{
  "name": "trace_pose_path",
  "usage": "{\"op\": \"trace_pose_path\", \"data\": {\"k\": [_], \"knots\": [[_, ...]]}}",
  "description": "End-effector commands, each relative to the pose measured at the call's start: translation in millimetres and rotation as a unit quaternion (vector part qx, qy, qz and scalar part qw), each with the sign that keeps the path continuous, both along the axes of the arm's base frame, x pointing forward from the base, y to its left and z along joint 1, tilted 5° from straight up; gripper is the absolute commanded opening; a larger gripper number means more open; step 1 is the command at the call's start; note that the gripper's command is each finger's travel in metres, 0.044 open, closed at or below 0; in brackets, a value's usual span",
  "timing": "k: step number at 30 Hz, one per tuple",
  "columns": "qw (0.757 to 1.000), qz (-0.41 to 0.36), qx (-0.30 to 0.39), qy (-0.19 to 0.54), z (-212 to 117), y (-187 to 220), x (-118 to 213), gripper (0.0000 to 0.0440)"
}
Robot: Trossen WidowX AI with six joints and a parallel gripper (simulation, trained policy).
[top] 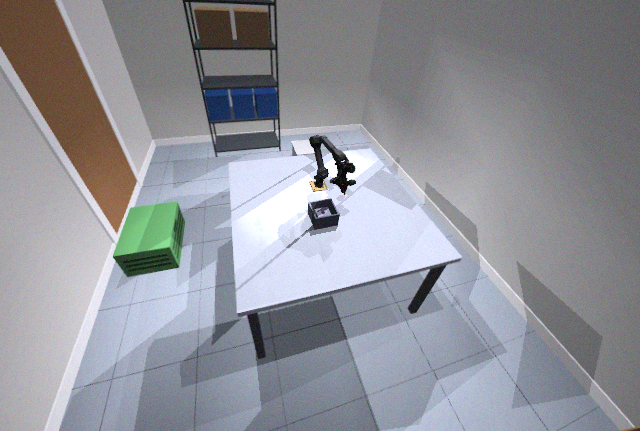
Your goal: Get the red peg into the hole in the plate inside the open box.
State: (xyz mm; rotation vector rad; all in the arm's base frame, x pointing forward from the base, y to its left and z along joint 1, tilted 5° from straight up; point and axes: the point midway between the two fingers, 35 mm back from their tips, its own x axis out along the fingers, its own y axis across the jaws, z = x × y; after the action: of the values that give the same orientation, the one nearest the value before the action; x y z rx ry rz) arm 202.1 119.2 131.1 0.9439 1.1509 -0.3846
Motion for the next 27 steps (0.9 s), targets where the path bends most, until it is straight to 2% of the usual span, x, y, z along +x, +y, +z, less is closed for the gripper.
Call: {"op": "trace_pose_path", "data": {"k": [1,12,27], "knots": [[1.000,-0.007,-0.012,-0.010,7,-9,9,0.0000],[0.997,-0.053,-0.044,-0.037,24,-46,47,0.0000],[0.990,-0.106,-0.076,-0.045,25,-92,81,0.0000]]}}
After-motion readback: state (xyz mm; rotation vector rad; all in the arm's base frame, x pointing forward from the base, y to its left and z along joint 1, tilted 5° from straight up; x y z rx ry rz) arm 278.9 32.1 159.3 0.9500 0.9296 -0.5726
